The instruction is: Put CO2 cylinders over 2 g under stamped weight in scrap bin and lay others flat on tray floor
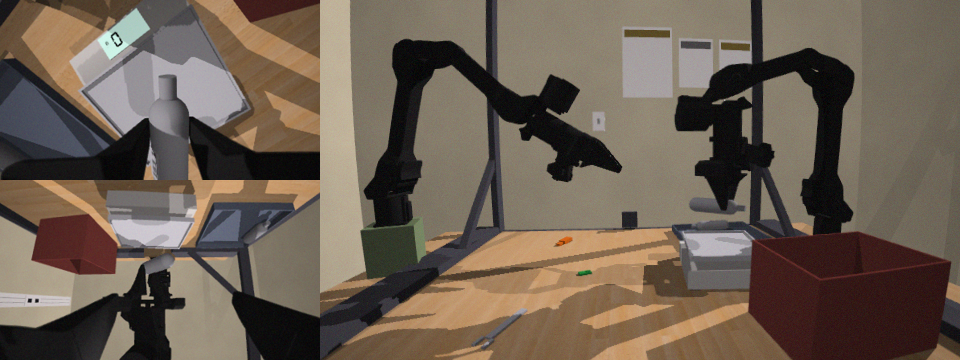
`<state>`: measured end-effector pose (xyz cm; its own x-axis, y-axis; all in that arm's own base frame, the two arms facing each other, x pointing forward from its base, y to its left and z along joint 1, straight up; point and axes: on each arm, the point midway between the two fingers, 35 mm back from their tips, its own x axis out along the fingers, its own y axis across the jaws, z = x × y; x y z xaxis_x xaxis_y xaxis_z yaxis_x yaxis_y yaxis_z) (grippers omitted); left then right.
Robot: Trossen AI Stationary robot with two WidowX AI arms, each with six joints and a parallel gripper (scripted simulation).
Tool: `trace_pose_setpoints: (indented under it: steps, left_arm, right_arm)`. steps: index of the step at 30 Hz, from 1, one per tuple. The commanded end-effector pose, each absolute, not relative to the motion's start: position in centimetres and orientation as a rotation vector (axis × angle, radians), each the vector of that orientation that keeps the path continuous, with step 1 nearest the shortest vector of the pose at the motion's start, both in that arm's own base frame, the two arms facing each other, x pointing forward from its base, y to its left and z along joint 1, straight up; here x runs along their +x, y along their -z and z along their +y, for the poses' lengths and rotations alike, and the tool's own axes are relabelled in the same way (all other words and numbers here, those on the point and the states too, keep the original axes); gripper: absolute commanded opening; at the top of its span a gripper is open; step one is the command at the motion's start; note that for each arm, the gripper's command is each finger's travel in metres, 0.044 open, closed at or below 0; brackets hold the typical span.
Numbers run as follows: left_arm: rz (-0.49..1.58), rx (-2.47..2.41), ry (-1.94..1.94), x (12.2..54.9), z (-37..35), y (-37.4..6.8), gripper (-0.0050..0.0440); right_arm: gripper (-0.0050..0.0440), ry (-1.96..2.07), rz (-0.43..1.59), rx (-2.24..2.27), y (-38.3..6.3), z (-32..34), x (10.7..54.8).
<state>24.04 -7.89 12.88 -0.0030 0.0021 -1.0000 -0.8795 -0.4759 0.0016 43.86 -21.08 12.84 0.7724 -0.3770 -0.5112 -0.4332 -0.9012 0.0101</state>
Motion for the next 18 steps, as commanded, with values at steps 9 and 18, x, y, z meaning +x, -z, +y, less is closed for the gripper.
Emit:
trace_pose_setpoints:
  steps: [9, 18]
  left_arm:
    - [0.946, -1.564, -1.523, 22.1, -9.8, -14.1, -0.005]
    - [0.947, -1.563, -1.525, 21.8, -10.2, -14.2, -0.005]
  right_arm:
    - [0.044, -0.739, 0.66, -2.868, -14.3, -21.1, 44.1]
    - [0.044, -0.739, 0.66, -2.868, -14.3, -21.1, 44.1]
